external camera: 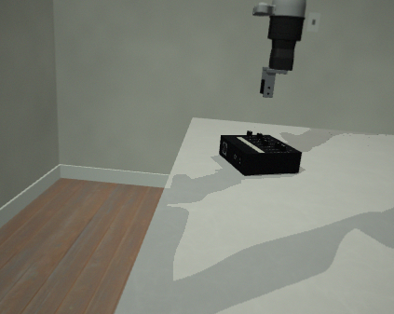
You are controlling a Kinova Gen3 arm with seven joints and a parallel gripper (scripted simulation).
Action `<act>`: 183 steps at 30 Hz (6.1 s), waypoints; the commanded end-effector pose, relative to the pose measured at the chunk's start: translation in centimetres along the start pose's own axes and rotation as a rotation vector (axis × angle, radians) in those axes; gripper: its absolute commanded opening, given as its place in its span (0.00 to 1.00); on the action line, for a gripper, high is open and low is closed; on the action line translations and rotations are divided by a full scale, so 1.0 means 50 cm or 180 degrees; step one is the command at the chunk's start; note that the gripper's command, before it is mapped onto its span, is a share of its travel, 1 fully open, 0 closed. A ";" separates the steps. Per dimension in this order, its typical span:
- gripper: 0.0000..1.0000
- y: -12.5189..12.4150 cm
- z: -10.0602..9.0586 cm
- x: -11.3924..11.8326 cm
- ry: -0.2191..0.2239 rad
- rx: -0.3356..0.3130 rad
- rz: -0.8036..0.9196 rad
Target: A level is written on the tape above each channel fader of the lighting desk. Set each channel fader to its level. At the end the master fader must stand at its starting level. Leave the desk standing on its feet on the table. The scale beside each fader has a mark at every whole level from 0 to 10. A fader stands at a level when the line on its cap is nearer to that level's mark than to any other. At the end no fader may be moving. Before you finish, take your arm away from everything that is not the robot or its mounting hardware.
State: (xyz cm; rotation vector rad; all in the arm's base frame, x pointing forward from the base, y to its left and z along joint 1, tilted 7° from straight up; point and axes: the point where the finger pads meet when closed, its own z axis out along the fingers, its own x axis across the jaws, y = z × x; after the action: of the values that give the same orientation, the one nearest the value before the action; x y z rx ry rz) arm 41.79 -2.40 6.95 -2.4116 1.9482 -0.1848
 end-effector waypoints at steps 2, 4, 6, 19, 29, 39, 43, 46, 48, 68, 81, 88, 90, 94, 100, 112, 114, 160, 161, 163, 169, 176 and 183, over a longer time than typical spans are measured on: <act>1.00 0.002 -0.002 0.000 -0.0025 0.0010 0.0073; 1.00 0.002 -0.002 0.000 -0.0025 0.0010 0.0073; 1.00 0.002 -0.002 0.000 -0.0025 0.0010 0.0073; 1.00 0.064 0.083 0.014 0.0166 -0.0668 -0.0578; 1.00 0.124 0.139 0.039 0.0291 -0.1243 -0.1053; 1.00 0.124 0.139 0.039 0.0291 -0.1243 -0.1053; 1.00 0.124 0.139 0.039 0.0291 -0.1243 -0.1053; 1.00 0.124 0.139 0.039 0.0291 -0.1243 -0.1053; 1.00 0.124 0.139 0.039 0.0291 -0.1243 -0.1053; 1.00 0.124 0.139 0.039 0.0291 -0.1243 -0.1053; 1.00 0.124 0.139 0.039 0.0291 -0.1243 -0.1053; 1.00 0.124 0.139 0.039 0.0291 -0.1243 -0.1053; 1.00 0.124 0.139 0.039 0.0291 -0.1243 -0.1053; 1.00 0.124 0.139 0.039 0.0291 -0.1243 -0.1053; 1.00 0.094 0.114 0.025 0.0234 -0.0962 -0.0829; 1.00 0.002 -0.003 0.000 -0.0025 0.0009 0.0073; 1.00 0.002 -0.003 0.000 -0.0025 0.0009 0.0073; 1.00 0.196 0.136 0.092 0.0279 -0.1241 -0.1063; 1.00 0.196 0.136 0.092 0.0279 -0.1241 -0.1063; 1.00 0.196 0.136 0.092 0.0279 -0.1241 -0.1063; 1.00 0.196 0.136 0.092 0.0279 -0.1241 -0.1063; 1.00 0.196 0.136 0.092 0.0279 -0.1241 -0.1063; 1.00 0.196 0.136 0.092 0.0279 -0.1241 -0.1063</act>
State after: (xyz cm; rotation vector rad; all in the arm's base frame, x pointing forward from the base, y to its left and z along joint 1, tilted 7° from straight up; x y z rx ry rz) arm 33.70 -9.07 -0.44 -3.0013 1.7549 0.1036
